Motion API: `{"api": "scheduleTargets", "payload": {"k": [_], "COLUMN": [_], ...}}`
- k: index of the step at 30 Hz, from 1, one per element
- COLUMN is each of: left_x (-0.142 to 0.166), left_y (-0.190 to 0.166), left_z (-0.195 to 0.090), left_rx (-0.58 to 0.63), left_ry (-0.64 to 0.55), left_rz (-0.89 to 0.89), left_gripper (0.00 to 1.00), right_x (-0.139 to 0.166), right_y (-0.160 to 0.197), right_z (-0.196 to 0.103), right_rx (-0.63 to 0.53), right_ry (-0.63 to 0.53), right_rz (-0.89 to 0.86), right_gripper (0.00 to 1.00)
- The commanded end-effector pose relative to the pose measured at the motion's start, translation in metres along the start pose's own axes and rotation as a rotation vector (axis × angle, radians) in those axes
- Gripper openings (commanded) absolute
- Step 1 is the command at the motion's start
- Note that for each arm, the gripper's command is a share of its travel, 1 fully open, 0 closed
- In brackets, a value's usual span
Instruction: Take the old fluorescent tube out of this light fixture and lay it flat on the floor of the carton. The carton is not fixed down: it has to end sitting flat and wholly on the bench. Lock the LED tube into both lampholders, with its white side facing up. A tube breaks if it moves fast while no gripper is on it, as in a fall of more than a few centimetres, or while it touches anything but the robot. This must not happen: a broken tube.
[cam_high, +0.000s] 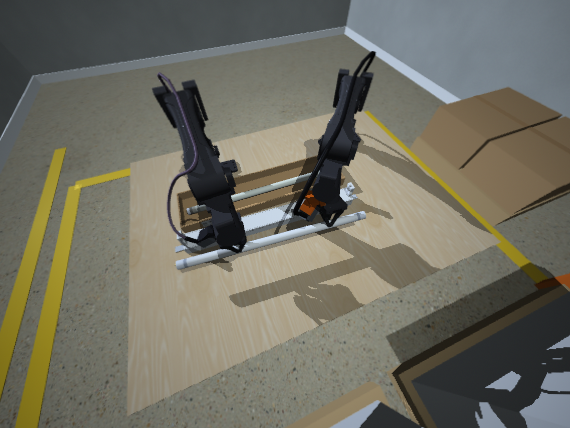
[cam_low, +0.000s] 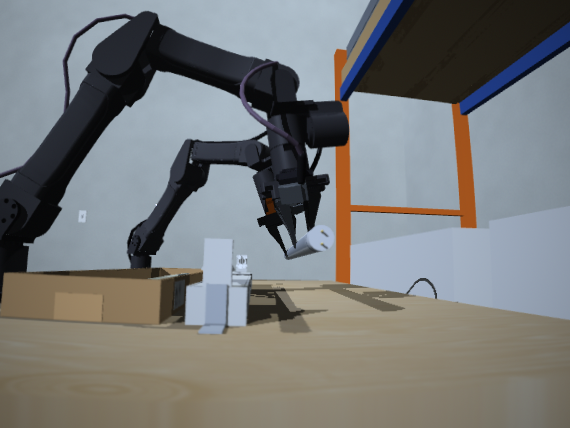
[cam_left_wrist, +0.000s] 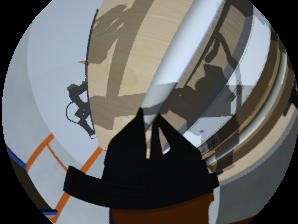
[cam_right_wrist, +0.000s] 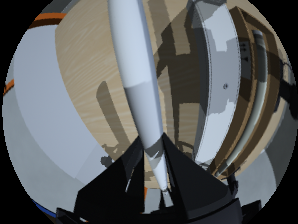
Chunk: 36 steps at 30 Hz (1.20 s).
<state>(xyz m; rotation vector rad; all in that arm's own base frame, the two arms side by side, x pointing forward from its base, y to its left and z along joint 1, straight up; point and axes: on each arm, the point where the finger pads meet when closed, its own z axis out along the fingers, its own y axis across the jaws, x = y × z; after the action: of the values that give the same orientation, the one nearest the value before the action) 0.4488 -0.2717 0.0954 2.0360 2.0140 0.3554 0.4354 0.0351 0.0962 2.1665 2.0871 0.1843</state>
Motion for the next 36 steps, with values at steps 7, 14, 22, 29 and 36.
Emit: {"api": "scheduleTargets", "payload": {"k": [7, 14, 22, 29, 36], "left_x": [-0.005, -0.008, -0.013, -0.012, -0.010], "left_y": [0.009, 0.018, 0.025, 0.017, 0.008], "left_z": [-0.021, -0.034, -0.049, -0.043, -0.037], "left_rx": [-0.018, -0.046, -0.076, -0.058, -0.039], "left_ry": [-0.026, -0.044, -0.067, -0.056, -0.044], "left_rz": [-0.012, -0.018, -0.021, -0.015, -0.012], "left_gripper": [0.11, 0.11, 0.11, 0.11, 0.11], "right_x": [0.003, 0.005, 0.008, 0.010, 0.009], "right_y": [0.004, 0.008, 0.008, 0.007, -0.003], "right_z": [-0.023, -0.030, -0.037, -0.037, -0.029], "right_rx": [-0.018, -0.028, -0.032, -0.044, -0.011], "right_ry": [-0.004, 0.003, 0.017, 0.020, 0.016], "right_rz": [-0.016, -0.018, -0.016, -0.017, -0.011], "right_gripper": [0.11, 0.11, 0.11, 0.11, 0.11]}}
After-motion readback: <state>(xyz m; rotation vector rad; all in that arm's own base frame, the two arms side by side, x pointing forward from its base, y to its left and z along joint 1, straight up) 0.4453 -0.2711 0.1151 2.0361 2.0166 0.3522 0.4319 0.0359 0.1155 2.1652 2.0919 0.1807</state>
